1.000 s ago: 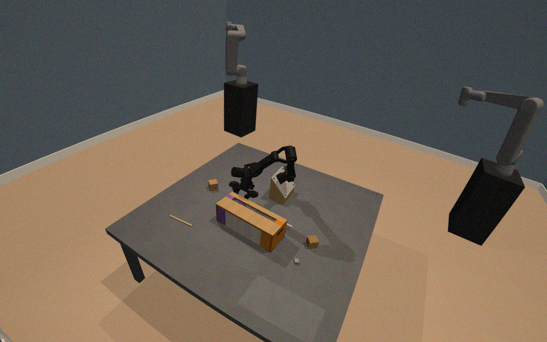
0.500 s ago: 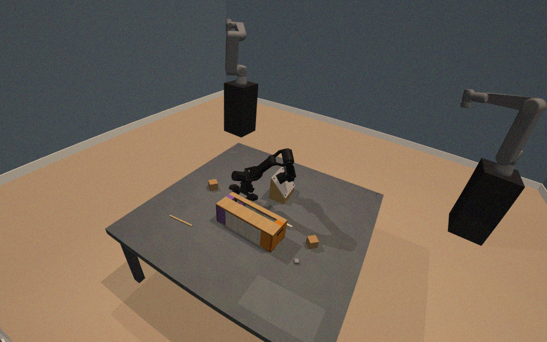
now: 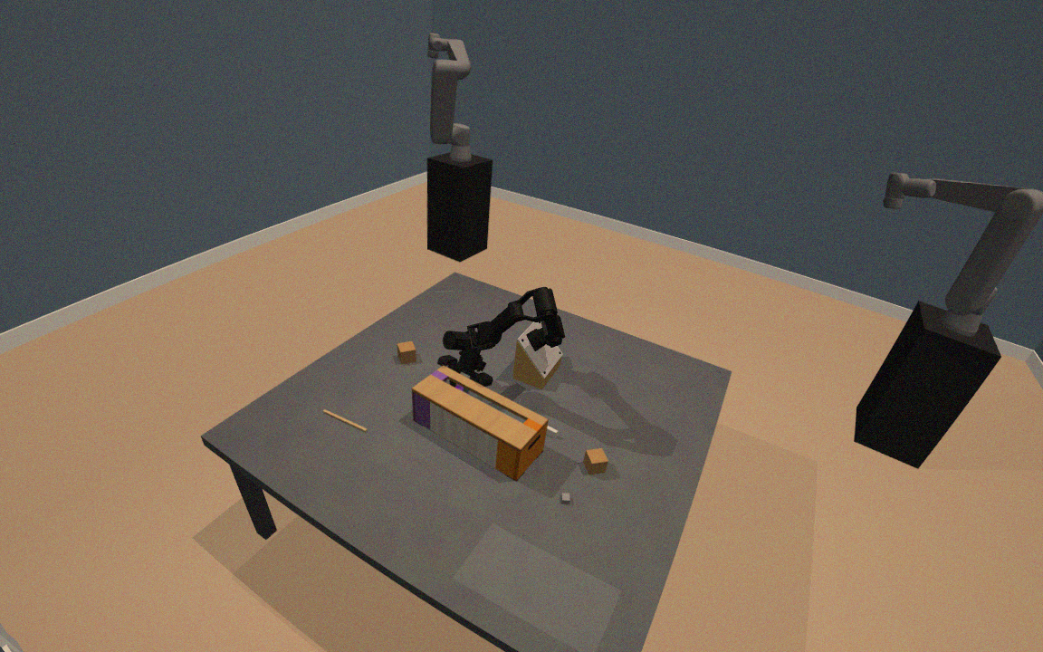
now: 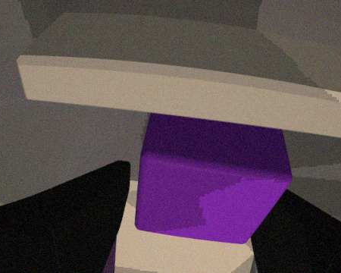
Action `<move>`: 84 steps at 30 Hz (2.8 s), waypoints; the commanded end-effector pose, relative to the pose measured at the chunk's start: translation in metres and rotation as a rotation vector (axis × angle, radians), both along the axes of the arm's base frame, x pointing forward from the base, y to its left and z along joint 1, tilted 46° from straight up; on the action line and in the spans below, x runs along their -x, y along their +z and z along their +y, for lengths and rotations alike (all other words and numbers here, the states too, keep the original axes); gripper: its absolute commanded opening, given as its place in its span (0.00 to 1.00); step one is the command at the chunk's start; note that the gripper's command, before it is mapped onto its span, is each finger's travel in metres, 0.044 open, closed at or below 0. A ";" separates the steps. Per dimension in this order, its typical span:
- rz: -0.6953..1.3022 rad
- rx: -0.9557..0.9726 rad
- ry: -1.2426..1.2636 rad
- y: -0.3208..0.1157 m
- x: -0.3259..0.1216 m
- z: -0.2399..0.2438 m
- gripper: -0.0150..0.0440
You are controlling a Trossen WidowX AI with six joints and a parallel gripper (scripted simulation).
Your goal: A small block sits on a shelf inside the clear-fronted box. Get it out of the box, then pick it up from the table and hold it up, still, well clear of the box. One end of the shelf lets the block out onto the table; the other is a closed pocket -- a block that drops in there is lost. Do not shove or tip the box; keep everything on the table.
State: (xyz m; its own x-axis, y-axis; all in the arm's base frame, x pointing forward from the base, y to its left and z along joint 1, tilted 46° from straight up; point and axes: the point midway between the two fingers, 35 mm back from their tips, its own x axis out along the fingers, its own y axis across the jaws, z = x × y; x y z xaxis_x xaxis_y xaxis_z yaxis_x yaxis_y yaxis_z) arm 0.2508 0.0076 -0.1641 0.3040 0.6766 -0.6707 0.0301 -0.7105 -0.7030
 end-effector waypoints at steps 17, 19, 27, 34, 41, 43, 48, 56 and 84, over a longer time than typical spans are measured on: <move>0.003 0.001 -0.001 0.033 -0.006 -0.036 0.25; 0.002 0.002 -0.001 0.040 -0.007 -0.042 0.25; 0.020 0.007 -0.026 0.048 -0.007 -0.050 0.25; 0.111 0.032 -0.151 0.071 -0.006 -0.076 0.25; 0.200 0.053 -0.282 0.095 0.000 -0.100 0.25; 0.225 0.059 -0.320 0.103 0.003 -0.107 0.25; 0.268 0.067 -0.387 0.115 0.009 -0.117 0.25; 0.268 0.067 -0.387 0.115 0.009 -0.117 0.25; 0.268 0.067 -0.387 0.115 0.009 -0.117 0.25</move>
